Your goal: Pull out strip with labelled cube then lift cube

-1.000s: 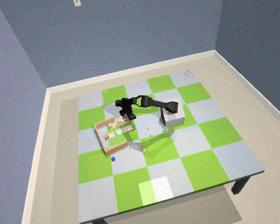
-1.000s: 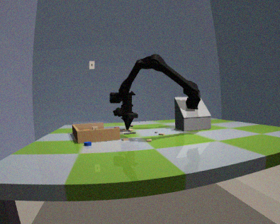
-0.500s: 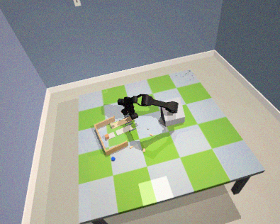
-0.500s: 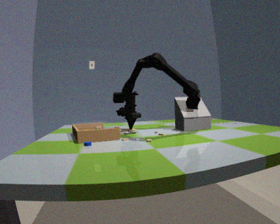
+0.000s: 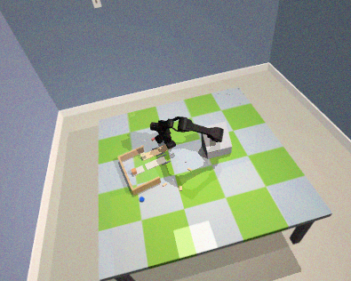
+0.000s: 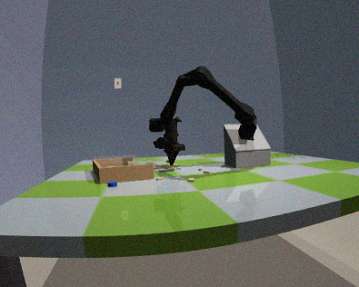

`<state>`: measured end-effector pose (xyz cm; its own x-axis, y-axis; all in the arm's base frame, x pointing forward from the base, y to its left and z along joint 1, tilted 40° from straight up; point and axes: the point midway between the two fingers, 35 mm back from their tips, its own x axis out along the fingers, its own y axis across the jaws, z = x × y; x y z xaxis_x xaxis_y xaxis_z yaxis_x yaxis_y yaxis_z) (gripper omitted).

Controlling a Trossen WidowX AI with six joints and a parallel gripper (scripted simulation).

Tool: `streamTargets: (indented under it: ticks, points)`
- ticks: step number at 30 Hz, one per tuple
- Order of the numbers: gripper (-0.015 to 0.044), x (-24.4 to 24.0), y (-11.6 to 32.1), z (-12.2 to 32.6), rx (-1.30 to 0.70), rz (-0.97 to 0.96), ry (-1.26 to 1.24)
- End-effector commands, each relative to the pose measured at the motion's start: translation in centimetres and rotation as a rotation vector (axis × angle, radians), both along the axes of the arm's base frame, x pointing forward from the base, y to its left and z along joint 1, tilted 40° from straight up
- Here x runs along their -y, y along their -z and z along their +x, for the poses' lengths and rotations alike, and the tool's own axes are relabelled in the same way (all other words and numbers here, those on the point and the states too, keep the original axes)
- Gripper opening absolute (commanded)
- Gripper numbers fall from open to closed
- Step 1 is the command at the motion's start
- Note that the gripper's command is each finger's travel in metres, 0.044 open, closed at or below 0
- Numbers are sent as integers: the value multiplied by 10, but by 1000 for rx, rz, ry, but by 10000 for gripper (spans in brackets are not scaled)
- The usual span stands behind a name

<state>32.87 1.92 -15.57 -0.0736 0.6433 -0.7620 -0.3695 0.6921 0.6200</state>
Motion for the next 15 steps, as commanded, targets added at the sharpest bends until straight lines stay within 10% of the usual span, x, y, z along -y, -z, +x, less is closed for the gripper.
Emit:
streamTargets:
  ticks: [1, 15]
  points:
    - [0, 1, 5, -16, -32, -12, -9]
    - [0, 7, 8, -33, -33, -12, -9]
